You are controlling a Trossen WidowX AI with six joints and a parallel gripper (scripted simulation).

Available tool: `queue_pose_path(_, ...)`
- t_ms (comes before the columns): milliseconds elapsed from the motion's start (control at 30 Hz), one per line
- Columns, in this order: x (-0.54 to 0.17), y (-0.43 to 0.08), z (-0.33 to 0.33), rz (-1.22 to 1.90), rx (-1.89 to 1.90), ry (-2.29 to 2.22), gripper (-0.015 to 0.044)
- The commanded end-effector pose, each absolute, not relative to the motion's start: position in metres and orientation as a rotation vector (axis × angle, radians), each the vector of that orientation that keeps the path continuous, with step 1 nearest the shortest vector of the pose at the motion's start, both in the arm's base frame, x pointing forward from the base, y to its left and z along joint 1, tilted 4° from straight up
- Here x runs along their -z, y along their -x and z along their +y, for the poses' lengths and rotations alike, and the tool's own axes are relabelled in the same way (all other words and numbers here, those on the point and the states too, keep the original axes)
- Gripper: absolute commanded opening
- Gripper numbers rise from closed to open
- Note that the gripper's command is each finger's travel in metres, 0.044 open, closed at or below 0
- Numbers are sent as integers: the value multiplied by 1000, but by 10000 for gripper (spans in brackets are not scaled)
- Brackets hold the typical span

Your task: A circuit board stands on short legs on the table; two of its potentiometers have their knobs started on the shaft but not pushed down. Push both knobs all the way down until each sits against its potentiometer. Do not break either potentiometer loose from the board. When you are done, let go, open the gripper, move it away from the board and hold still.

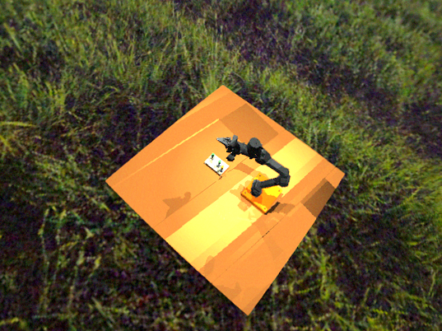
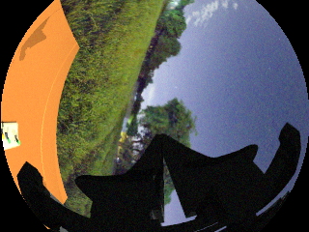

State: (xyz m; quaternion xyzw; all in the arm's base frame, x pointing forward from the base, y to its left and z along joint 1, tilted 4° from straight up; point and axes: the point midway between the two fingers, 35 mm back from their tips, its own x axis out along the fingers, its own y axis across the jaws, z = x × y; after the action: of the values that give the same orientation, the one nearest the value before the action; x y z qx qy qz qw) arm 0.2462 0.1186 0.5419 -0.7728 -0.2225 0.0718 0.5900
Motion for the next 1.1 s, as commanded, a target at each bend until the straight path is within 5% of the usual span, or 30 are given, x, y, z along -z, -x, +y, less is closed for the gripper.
queue_pose_path(0,-513,-272,122,-434,-241,1870,0)
queue_pose_path(533,-386,-347,110,-97,-652,2164,0)
queue_pose_path(1067,-255,-370,73,161,-1223,2281,0)
